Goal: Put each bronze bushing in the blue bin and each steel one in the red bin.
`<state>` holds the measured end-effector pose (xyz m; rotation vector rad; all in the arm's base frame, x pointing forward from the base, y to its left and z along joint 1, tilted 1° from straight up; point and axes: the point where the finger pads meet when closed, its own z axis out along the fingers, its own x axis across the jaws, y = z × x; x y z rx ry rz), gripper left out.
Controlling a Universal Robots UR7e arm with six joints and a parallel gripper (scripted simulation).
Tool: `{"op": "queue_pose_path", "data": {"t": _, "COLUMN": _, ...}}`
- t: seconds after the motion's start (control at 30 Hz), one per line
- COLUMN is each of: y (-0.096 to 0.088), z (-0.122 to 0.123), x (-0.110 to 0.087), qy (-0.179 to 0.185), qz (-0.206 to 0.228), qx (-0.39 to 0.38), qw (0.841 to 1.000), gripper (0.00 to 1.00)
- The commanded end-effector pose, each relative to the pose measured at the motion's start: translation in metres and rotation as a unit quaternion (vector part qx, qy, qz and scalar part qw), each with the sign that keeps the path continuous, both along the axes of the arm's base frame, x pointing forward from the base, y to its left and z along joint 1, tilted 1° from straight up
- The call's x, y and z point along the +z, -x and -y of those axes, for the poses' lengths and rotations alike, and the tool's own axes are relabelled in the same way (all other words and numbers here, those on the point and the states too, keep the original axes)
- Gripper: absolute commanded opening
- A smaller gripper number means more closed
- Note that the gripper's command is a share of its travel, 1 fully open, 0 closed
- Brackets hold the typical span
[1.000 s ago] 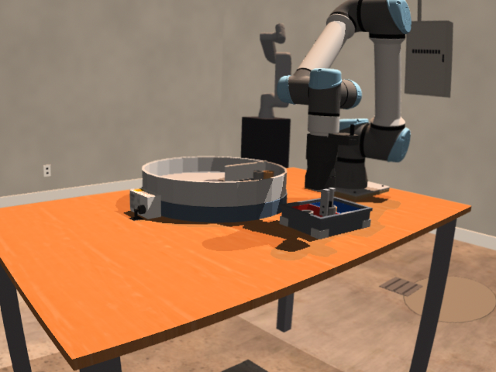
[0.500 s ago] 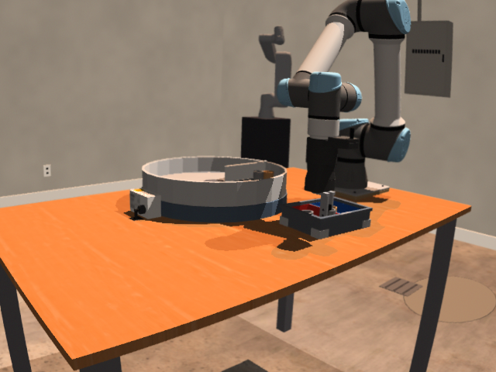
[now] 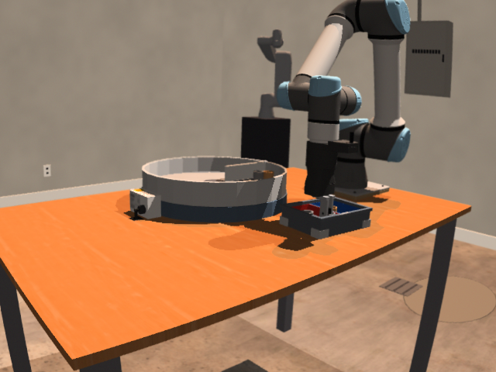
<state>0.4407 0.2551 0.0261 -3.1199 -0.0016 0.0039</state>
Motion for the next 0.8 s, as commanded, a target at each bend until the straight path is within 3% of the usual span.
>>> {"op": "queue_pose_path", "data": {"t": 0.0, "y": 0.000, "z": 0.000, "x": 0.000, "qy": 0.000, "qz": 0.001, "qx": 0.000, "qw": 1.000, "gripper": 0.00}}
{"op": "queue_pose_path", "data": {"t": 0.77, "y": 0.000, "z": 0.000, "x": -0.012, "qy": 0.000, "qz": 0.001, "qx": 0.000, "qw": 1.000, "gripper": 0.00}}
